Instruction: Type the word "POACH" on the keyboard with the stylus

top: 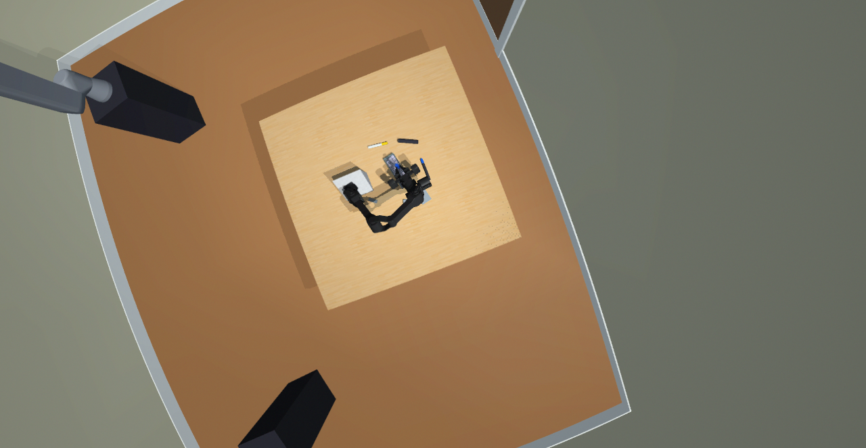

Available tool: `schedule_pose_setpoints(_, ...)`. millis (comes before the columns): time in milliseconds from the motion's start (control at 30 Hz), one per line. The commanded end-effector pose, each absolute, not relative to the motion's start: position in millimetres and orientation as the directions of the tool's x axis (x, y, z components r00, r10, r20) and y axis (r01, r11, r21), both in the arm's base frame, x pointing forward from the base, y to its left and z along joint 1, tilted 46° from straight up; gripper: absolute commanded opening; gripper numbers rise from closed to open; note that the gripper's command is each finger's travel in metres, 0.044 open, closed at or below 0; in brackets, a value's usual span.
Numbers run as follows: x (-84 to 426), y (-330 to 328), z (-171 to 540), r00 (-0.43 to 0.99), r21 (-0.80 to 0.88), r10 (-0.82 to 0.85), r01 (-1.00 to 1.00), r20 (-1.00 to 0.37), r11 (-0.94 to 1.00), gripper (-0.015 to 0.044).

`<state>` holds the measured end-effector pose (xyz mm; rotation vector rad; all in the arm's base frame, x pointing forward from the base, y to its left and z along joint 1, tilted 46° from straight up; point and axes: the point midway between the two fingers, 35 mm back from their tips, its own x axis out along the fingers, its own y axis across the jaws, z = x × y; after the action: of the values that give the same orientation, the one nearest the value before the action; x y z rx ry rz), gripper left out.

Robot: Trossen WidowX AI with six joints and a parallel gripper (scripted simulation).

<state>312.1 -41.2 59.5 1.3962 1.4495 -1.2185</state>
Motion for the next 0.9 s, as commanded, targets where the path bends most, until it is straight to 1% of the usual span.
schedule_pose_setpoints(0,315.1,-54.4,76.4,-0.091,-0.108,0.251,0.992,-0.964,-0.058,0.0)
schedule_pose_setpoints(167,314.8,-59.9,83.2,-0.089,-0.107,0.251,0.992,-0.964,-0.059,0.0)
schedule_pose_setpoints(367,311.6,-73.0,69.7,-0.09,-0.108,0.251,0.992,-0.964,-0.059,0.0)
schedule_pose_setpoints(600,311.3,-73.9,68.7,-0.09,-0.108,0.251,0.992,-0.964,-0.059,0.0)
schedule_pose_setpoints(700,311.0,-74.1,67.2,-0.09,-0.108,0.25,0.992,-0.964,-0.059,0.0079)
schedule_pose_setpoints(867,311.0,-74.2,67.0,-0.09,-0.108,0.25,0.992,-0.964,-0.059,0.0081)
